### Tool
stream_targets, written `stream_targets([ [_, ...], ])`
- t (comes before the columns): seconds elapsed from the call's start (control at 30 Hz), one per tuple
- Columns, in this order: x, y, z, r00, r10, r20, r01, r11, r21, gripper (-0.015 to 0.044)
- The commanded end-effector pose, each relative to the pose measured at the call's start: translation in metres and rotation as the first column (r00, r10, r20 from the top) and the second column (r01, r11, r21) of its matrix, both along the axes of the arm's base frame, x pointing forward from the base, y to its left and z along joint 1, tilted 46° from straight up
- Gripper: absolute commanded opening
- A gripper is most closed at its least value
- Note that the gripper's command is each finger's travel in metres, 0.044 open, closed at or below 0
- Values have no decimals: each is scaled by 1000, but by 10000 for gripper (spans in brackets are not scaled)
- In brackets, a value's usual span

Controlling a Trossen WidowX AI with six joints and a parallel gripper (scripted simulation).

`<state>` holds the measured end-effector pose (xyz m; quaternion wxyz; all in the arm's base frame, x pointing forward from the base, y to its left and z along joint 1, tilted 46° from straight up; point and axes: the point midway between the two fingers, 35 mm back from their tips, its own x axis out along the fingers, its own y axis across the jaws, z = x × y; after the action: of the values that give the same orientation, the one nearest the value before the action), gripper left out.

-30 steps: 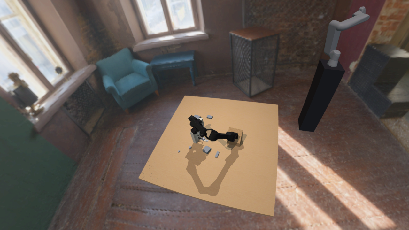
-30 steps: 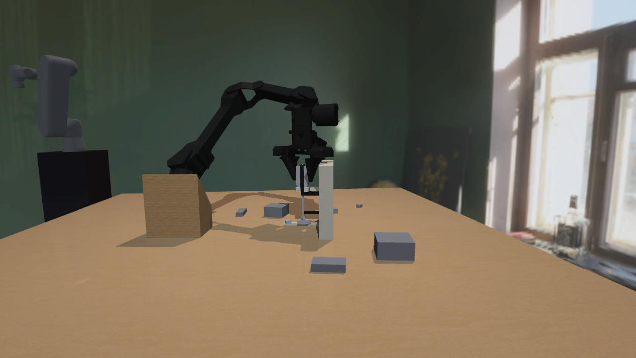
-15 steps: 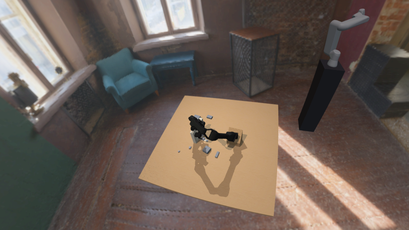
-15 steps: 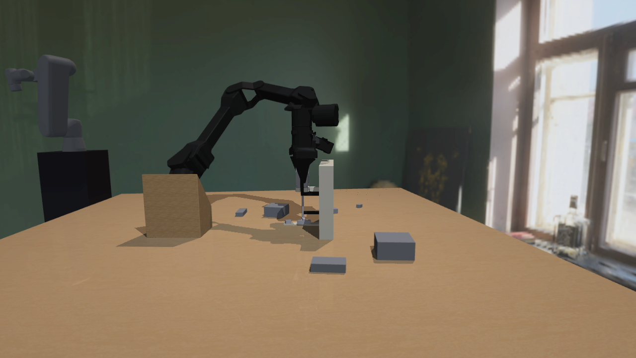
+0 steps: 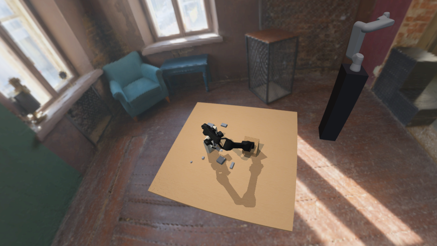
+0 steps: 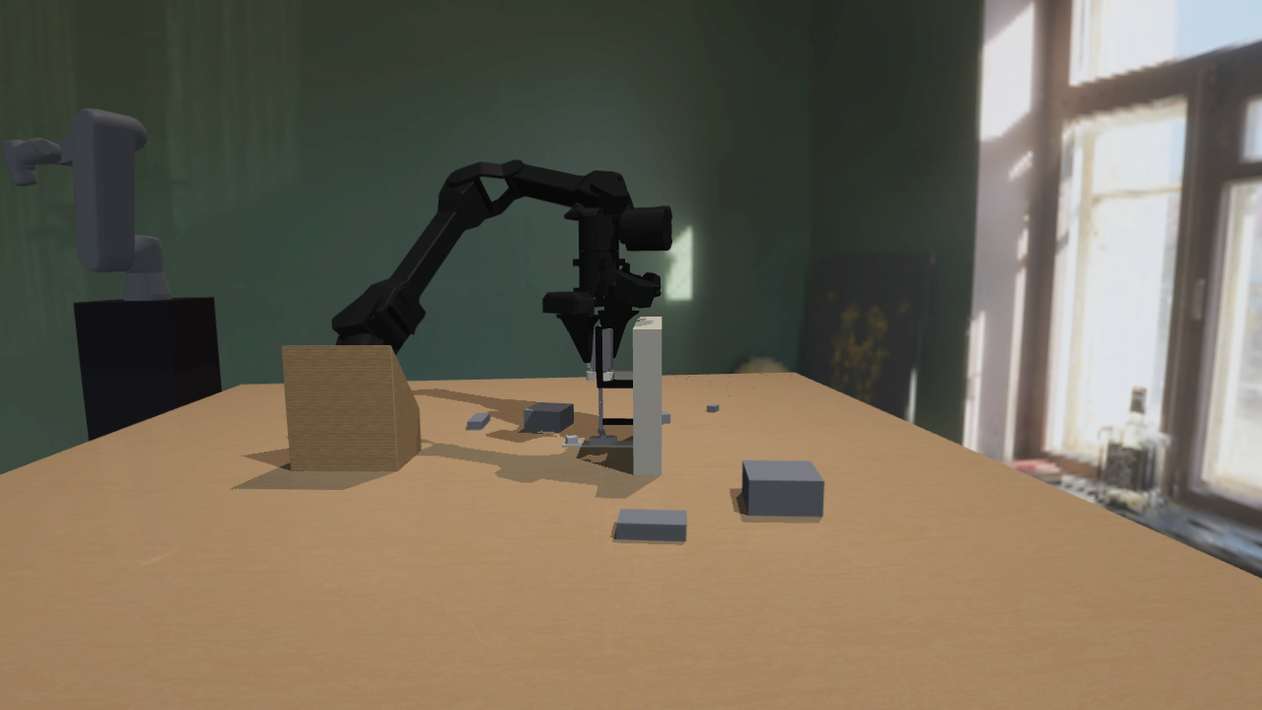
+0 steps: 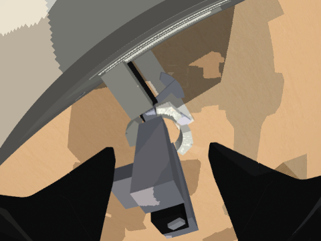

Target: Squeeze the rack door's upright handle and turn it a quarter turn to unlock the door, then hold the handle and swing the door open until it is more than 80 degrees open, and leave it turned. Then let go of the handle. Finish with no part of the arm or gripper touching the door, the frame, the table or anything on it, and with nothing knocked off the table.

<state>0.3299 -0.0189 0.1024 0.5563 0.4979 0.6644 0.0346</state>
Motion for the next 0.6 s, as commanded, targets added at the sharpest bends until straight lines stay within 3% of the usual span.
stream_targets([
  [0.0,0,0,0,982,-134,-134,137,990,14,284],
  [0.27,0,0,0,834,-378,-401,406,914,-18,284],
  [0.57,0,0,0,518,-566,-641,646,750,-141,284],
])
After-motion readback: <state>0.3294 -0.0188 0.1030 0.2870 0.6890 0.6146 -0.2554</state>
